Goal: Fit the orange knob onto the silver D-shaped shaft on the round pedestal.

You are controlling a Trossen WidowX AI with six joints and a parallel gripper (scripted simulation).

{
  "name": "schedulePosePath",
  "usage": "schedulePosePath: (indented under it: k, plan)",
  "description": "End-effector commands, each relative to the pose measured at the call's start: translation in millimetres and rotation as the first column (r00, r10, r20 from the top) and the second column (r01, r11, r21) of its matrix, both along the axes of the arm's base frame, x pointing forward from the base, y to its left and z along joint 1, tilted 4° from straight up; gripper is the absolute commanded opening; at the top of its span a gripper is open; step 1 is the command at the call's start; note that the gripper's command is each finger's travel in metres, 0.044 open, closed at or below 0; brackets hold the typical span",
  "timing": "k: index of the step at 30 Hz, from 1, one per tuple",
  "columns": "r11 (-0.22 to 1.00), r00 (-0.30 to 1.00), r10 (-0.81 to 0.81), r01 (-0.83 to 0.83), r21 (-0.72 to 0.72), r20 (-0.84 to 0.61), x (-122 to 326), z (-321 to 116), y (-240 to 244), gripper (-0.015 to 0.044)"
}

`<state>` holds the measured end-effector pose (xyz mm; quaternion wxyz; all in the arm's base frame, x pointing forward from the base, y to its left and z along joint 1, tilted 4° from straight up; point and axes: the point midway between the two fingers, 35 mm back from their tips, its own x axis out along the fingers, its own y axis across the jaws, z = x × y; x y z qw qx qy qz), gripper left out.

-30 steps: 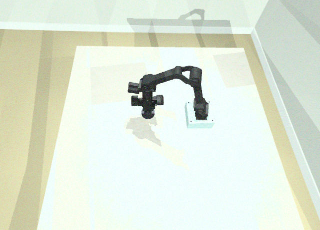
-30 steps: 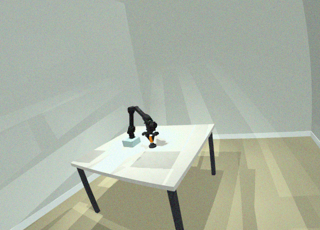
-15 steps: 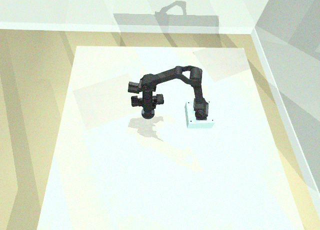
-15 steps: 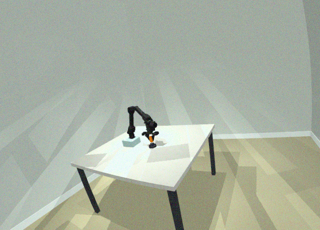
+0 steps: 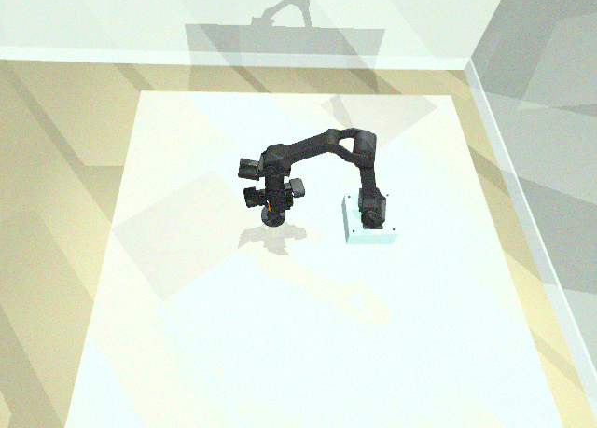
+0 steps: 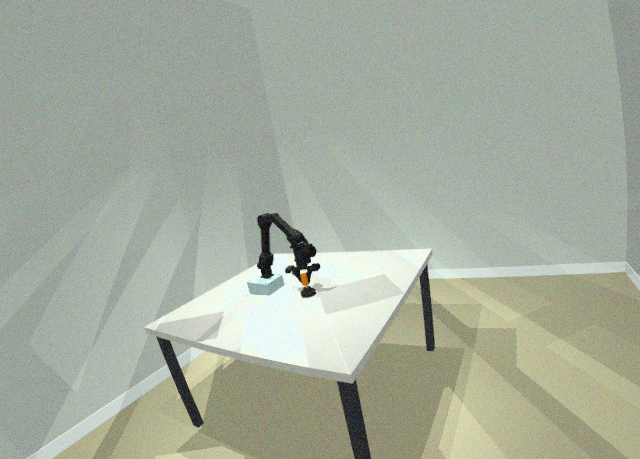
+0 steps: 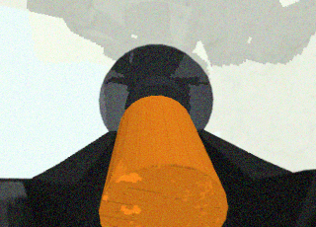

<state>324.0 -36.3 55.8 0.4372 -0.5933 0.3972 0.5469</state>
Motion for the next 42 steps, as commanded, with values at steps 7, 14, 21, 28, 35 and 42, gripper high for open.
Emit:
schedulePosePath:
  k: [7, 14, 21, 28, 35, 42]
  plan:
    - [1.0, 1.0, 0.006, -0.006, 0.001, 0.005, 1.7, -0.4, 0.2, 0.0]
    - [1.0, 1.0, 0.006, -0.006, 0.001, 0.005, 1.8, 1.5, 0.1, 0.0]
    - [0.998, 0.998, 0.06, -0.06, -0.004, 0.005, 3.3, 4.9, 0.0, 0.0]
    - [0.977, 0.977, 0.213, -0.213, -0.018, 0.005, 8.0, 5.9, -0.3, 0.0]
    - [0.977, 0.977, 0.213, -0.213, -0.018, 0.005, 7.8, 4.7, -0.3, 0.0]
    - [0.977, 0.977, 0.213, -0.213, -0.018, 0.005, 7.4, 2.5, -0.2, 0.0]
